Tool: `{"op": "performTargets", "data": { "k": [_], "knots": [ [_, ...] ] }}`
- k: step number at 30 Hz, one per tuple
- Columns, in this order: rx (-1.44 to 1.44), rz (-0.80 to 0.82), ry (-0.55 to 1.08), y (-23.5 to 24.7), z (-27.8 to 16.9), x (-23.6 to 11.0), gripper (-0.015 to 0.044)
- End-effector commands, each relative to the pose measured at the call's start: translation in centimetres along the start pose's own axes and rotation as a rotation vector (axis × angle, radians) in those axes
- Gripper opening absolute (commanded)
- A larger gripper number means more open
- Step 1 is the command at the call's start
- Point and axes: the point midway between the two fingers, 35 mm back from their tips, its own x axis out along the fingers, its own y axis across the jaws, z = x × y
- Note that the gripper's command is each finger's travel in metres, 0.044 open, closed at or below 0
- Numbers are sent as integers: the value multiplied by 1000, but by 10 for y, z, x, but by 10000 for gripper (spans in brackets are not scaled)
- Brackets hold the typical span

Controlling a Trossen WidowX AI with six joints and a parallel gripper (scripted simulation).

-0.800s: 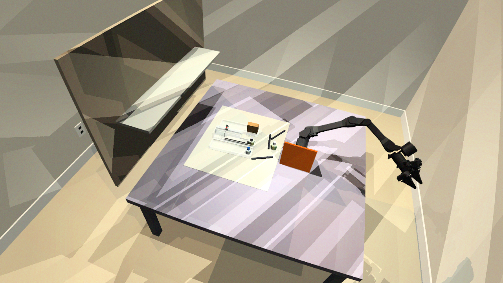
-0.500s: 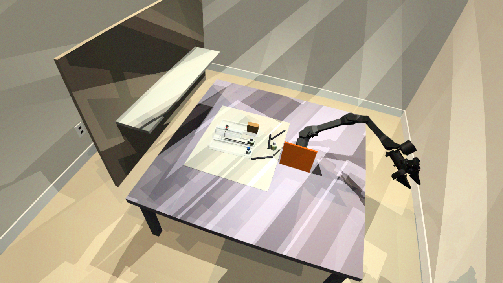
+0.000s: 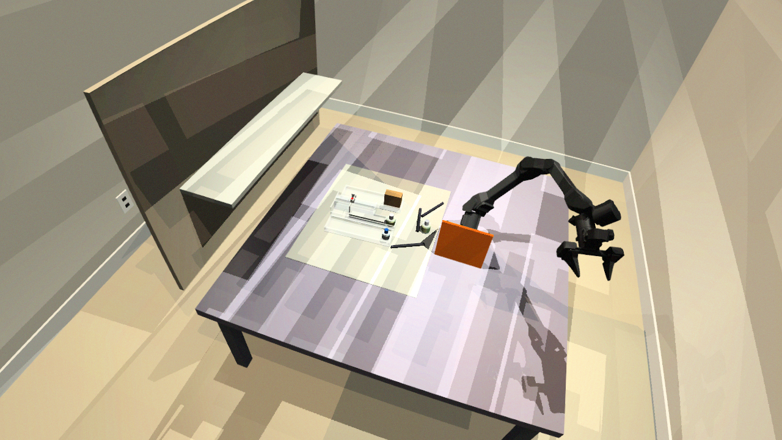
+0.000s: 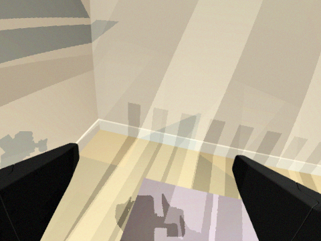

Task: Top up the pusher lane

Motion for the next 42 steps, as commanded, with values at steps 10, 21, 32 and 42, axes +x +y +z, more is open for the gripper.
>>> {"op": "performTargets", "data": {
  "k": [10,21,32,42],
  "knots": [
    [248,-376,89,-211,17,-31,440],
    [541,-699,222,-386,-33,-112,440],
    [877,-988,430,-496,-146,-228,440],
    [1221,-1173,699,-501,-277,-336,440]
  ]
}}
